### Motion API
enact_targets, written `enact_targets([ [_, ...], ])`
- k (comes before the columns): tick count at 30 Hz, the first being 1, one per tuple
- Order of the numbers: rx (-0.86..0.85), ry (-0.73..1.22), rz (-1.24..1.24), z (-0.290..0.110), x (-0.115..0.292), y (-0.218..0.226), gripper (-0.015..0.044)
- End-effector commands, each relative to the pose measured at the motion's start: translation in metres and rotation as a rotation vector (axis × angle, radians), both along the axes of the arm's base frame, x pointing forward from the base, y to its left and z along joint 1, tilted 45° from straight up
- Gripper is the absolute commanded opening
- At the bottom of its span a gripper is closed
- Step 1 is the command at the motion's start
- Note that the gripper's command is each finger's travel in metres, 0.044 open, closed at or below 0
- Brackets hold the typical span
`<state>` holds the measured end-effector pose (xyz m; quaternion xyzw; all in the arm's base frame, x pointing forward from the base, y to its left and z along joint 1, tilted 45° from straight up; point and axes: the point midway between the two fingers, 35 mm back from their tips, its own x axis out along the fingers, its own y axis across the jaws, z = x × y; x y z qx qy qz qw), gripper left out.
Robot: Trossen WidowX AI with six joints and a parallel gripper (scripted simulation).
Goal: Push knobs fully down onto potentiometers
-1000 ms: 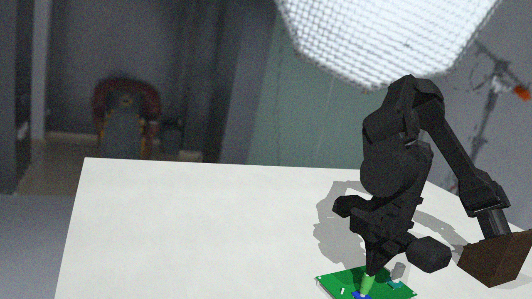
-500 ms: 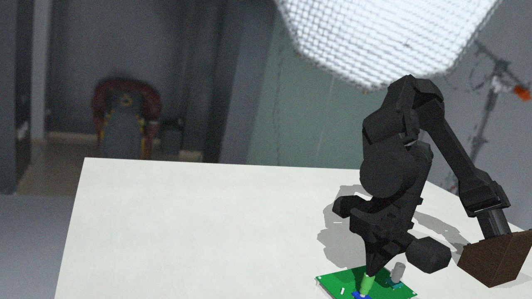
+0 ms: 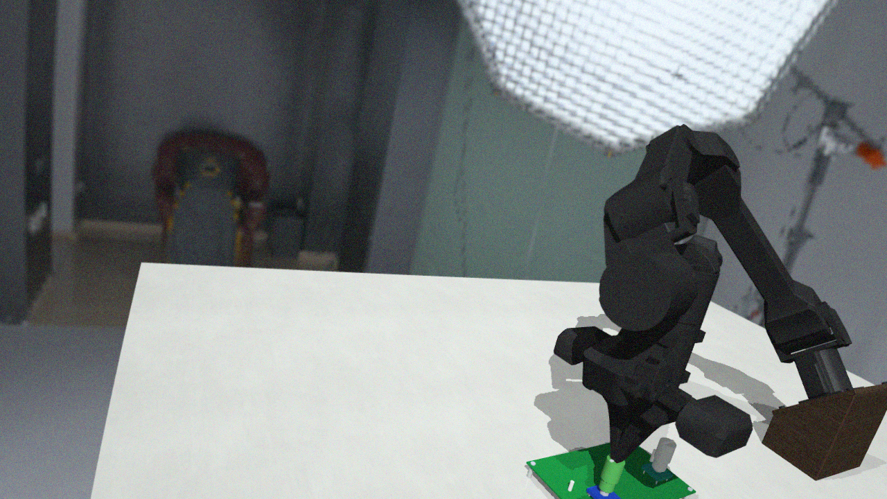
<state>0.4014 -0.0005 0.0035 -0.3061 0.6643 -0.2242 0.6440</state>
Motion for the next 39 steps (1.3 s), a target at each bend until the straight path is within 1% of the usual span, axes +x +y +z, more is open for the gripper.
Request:
enact_targets([
  [1,-0.007,0.004,-0.033,-0.012,0.002,-0.016,0.0000],
  [15,-0.006,0.004,-0.033,-0.011,0.002,-0.016,0.0000],
  [39,-0.005,0.004,-0.033,0.015,0.003,0.010,0.0000],
])
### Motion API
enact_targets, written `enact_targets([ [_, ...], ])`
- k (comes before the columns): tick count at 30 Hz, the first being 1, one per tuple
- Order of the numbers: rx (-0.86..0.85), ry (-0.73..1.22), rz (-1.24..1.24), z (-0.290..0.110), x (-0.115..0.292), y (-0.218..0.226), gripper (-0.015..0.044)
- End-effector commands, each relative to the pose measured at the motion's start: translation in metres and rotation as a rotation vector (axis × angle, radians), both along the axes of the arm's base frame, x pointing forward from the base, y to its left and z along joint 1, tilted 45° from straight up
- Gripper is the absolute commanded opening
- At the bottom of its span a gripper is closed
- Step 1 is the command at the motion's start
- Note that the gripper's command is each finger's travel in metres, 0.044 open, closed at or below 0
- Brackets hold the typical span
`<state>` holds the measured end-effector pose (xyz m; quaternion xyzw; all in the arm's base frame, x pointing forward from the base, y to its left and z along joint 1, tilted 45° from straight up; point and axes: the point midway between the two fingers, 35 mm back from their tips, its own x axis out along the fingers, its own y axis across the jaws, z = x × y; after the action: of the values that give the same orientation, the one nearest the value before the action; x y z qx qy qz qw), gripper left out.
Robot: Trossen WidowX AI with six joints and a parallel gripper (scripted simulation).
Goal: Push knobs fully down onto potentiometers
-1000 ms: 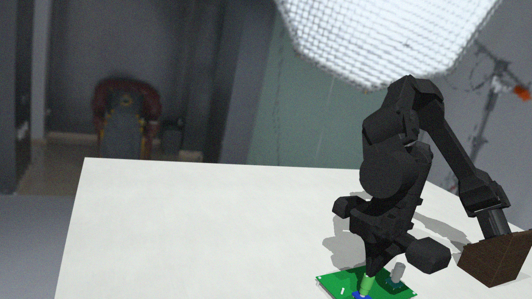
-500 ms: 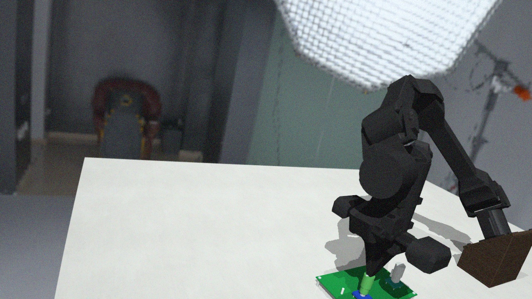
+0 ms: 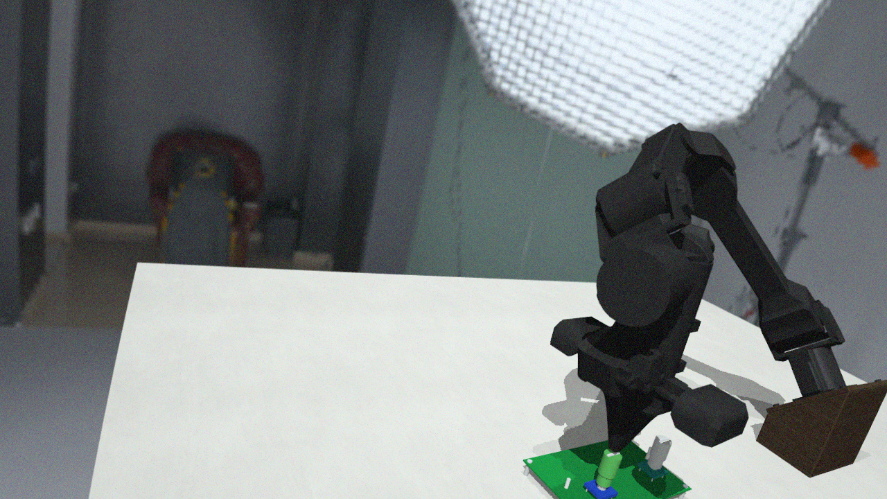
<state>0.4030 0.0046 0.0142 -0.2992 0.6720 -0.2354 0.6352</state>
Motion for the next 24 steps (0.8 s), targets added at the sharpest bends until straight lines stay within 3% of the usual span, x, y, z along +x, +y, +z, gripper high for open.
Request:
enact_targets([
  [1,0.003,-0.007,-0.001,0.005,0.001,0.006,0.0000],
  [2,0.003,-0.007,-0.001,0.006,0.001,0.007,0.0000],
  [11,-0.001,-0.001,0.001,0.003,-0.001,0.003,0.0236],
  [19,0.008,0.001,0.002,0.021,-0.083,0.020,0.0440],
  [24,0.006,0.003,0.001,0.027,-0.144,0.019,0.0440],
])
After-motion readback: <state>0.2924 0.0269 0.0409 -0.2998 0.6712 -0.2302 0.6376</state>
